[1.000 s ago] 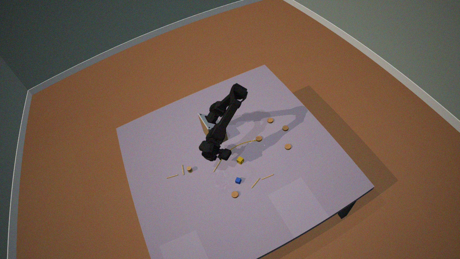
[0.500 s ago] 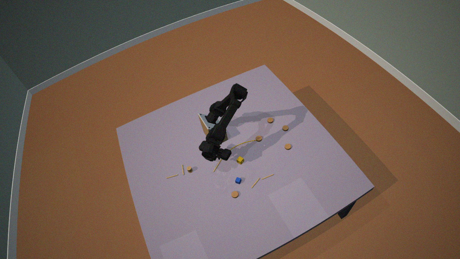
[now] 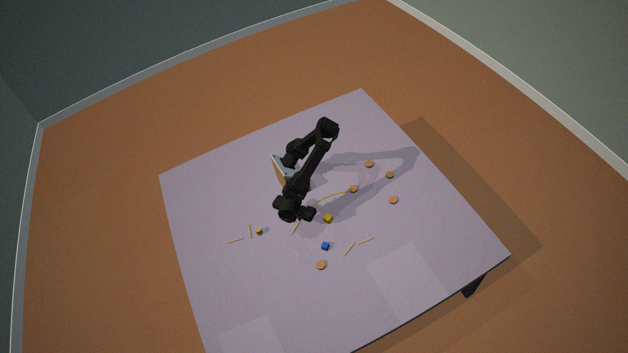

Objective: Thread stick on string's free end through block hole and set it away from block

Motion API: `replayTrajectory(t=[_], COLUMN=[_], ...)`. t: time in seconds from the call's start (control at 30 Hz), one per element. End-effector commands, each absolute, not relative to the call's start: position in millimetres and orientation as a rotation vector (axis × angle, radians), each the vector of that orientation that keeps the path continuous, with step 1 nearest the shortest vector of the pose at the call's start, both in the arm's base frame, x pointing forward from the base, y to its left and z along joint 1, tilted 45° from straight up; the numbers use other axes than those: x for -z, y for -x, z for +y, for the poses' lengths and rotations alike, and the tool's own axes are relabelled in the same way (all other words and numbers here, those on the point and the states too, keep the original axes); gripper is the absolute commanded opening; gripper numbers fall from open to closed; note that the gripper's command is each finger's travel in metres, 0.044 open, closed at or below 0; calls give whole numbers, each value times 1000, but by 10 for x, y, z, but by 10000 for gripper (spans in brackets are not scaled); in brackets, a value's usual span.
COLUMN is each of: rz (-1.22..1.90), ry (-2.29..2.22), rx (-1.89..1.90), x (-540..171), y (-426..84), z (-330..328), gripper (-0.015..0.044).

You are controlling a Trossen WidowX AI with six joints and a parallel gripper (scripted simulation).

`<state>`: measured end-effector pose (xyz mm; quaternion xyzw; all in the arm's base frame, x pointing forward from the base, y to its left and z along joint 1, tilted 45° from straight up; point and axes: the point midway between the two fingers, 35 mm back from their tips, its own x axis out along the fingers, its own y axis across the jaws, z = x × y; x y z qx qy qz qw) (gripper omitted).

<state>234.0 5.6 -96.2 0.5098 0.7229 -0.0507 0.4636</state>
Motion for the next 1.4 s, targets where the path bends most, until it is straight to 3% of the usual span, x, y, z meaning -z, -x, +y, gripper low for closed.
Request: replayTrajectory(t=[0.0,1.03,1.2,1.37], rz=[1789,1791,1788,1788], ry=[-1264,-1266,-1257,-1257], rx=[127,123,122,122], x=[1029,1245,1239,1239], y=[-2305,-2266,-2274,-2274], z=[134,365,352,352], gripper=[121,121,0,0])
